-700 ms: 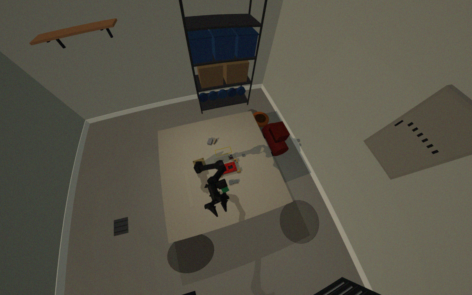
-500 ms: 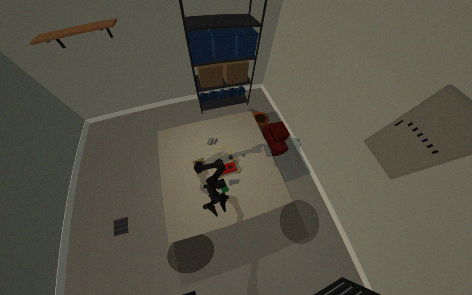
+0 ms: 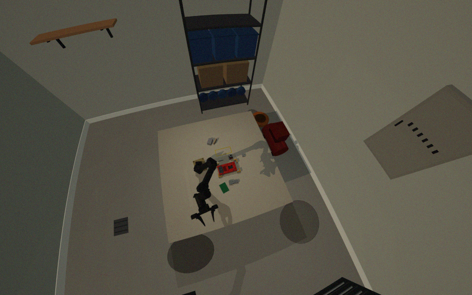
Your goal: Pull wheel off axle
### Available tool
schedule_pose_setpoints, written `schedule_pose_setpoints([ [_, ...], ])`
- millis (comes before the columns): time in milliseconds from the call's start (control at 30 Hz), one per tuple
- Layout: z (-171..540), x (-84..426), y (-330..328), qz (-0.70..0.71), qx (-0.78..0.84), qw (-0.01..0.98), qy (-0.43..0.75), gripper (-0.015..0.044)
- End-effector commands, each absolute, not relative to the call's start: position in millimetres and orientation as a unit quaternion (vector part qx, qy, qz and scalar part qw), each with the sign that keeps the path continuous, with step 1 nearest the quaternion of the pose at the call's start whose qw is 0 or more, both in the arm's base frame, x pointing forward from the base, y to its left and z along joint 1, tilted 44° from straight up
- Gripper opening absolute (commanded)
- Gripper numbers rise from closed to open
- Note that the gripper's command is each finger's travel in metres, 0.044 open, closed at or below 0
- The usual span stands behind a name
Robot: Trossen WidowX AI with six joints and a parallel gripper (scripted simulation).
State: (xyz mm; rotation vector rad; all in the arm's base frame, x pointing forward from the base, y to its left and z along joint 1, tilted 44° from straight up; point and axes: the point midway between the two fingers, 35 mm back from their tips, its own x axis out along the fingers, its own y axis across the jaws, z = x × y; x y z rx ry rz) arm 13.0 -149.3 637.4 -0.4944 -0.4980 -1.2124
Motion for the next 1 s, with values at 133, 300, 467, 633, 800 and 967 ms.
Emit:
schedule_pose_setpoints([
  [133, 613.0, 5.2, -217.7, -0.529, -0.085, 0.799, -0.273, 0.0300],
  [300, 589.5, 21.8, -258.5, -0.508, 0.000, 0.816, -0.274, 0.0300],
  [467, 567.8, 50.0, -285.1, -0.482, 0.063, 0.833, -0.264, 0.0300],
  [633, 540.7, 86.4, -309.2, -0.460, 0.128, 0.846, -0.239, 0.0300],
  [800, 503.7, 132.2, -329.8, -0.442, 0.191, 0.855, -0.193, 0.0300],
  [967, 463.5, 185.2, -334.4, -0.416, 0.240, 0.867, -0.131, 0.0300],
])
